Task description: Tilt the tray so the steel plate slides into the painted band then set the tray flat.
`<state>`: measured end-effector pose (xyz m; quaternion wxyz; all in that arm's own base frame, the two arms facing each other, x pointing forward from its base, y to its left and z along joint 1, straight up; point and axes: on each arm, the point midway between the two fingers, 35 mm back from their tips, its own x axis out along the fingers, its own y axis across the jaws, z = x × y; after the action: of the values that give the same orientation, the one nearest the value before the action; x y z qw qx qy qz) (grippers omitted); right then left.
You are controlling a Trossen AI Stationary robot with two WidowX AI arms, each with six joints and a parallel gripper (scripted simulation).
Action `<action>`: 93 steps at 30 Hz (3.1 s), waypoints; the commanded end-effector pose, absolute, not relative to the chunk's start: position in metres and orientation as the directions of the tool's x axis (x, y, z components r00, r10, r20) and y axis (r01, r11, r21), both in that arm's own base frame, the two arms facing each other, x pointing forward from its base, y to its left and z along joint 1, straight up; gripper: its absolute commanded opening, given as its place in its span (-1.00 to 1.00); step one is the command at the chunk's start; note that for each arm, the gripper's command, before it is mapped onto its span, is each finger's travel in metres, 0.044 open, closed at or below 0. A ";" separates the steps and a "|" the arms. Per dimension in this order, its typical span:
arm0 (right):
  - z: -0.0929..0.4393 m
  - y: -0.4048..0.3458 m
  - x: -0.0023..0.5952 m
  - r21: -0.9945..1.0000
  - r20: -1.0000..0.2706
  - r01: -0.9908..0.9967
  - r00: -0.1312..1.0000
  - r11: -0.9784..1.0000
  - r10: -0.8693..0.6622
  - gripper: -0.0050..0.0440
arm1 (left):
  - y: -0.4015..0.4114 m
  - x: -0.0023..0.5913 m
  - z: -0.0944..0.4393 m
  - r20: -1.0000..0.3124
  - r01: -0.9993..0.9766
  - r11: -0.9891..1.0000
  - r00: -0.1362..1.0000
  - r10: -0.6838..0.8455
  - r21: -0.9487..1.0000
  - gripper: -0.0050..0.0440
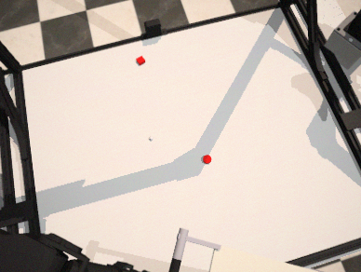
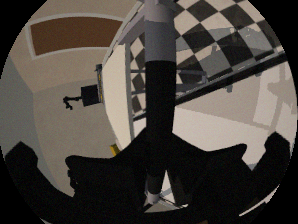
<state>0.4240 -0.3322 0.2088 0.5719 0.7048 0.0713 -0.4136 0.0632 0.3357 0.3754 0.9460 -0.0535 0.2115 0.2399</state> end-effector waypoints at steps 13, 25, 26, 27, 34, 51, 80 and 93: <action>0.244 -0.336 0.430 0.805 -0.594 0.512 0.695 -0.300 -0.406 -0.80 | 0.335 0.064 0.376 -0.424 -0.474 0.880 0.797 0.430 0.000 1.00; 0.248 -0.337 0.431 0.822 -0.570 0.492 0.709 -0.288 -0.415 -0.80 | 0.335 0.064 0.376 -0.424 -0.474 0.880 0.797 0.430 0.000 1.00; 0.248 -0.337 0.431 0.824 -0.566 0.489 0.711 -0.286 -0.416 -0.80 | 0.335 0.064 0.376 -0.424 -0.474 0.880 0.797 0.430 0.000 1.00; 0.248 -0.337 0.431 0.827 -0.563 0.486 0.714 -0.284 -0.418 -0.80 | 0.335 0.064 0.376 -0.424 -0.474 0.880 0.797 0.430 0.000 1.00; 0.249 -0.337 0.432 0.831 -0.556 0.480 0.718 -0.281 -0.420 -0.80 | 0.335 0.064 0.376 -0.424 -0.474 0.880 0.797 0.430 0.000 1.00; 0.252 -0.338 0.432 0.835 -0.550 0.475 0.721 -0.278 -0.422 -0.80 | 0.335 0.064 0.376 -0.424 -0.474 0.880 0.797 0.430 0.000 1.00; 0.259 -0.339 0.434 0.853 -0.522 0.450 0.736 -0.264 -0.431 -0.80 | 0.335 0.064 0.376 -0.424 -0.474 0.880 0.797 0.430 0.000 1.00; 0.168 -0.327 0.414 0.714 -0.700 0.604 0.616 -0.354 -0.361 -0.80 | 0.335 0.064 0.376 -0.424 -0.474 0.880 0.797 0.430 0.000 1.00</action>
<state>0.4163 -0.3279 0.1664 0.5689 0.7038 0.0736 -0.4189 0.0633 0.3357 0.3755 0.9460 -0.0534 0.2115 0.2398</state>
